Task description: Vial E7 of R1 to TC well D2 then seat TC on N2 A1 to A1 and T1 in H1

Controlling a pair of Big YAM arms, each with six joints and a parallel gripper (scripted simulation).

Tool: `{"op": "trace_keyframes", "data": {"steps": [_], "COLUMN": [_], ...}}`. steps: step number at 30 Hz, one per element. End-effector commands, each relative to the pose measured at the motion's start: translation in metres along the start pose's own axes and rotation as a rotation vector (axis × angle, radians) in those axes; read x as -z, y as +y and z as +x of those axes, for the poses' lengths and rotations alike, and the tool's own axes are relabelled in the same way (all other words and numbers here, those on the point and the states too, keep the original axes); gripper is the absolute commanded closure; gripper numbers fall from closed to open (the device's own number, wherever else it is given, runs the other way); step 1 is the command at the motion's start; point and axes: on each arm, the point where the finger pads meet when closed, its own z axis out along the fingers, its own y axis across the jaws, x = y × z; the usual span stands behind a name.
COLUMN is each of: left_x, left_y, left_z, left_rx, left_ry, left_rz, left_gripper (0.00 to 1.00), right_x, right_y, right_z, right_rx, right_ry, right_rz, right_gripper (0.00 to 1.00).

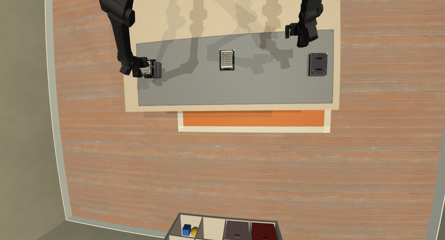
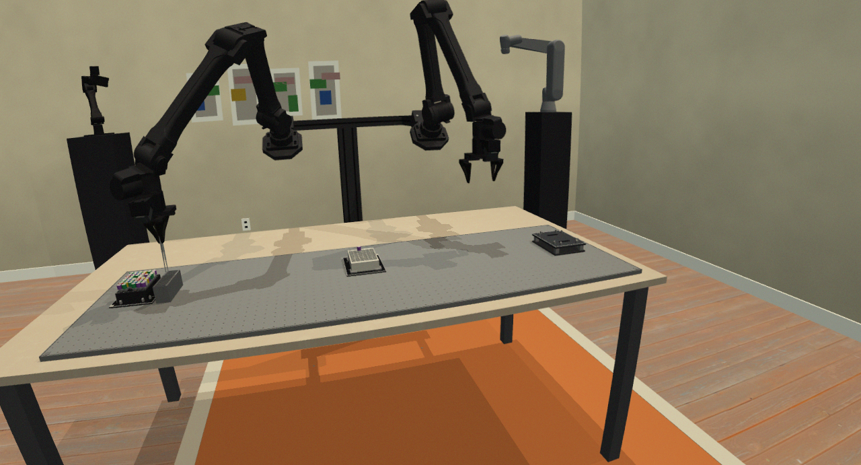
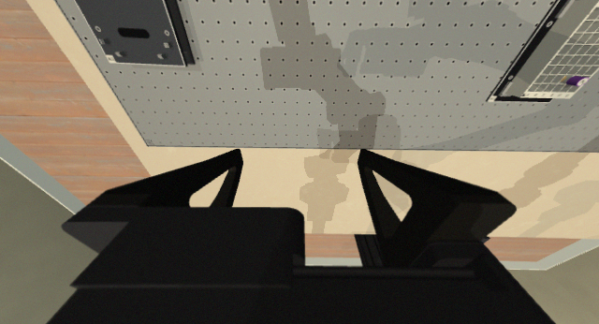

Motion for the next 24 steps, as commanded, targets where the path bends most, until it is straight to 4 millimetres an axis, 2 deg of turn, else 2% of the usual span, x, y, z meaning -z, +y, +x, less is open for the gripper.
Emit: {"op": "trace_keyframes", "data": {"steps": [1, 24], "left_x": [0.0024, 0.0024], "left_y": [0.0019, 0.0019], "left_z": [-0.0081, -0.0081], "left_rx": [-0.015, -0.015], "left_ry": [-0.016, -0.016], "left_rz": [-0.003, -0.003], "left_gripper": [0.0, 0.0], "right_x": [-0.0199, -0.0247], "right_y": [0.0071, 0.0064], "right_z": [0.003, 0.0012], "right_rx": [-0.002, -0.001], "right_ry": [0.016, 0.013], "right_rz": [-0.02, -0.018], "right_gripper": [0.93, 0.93]}}
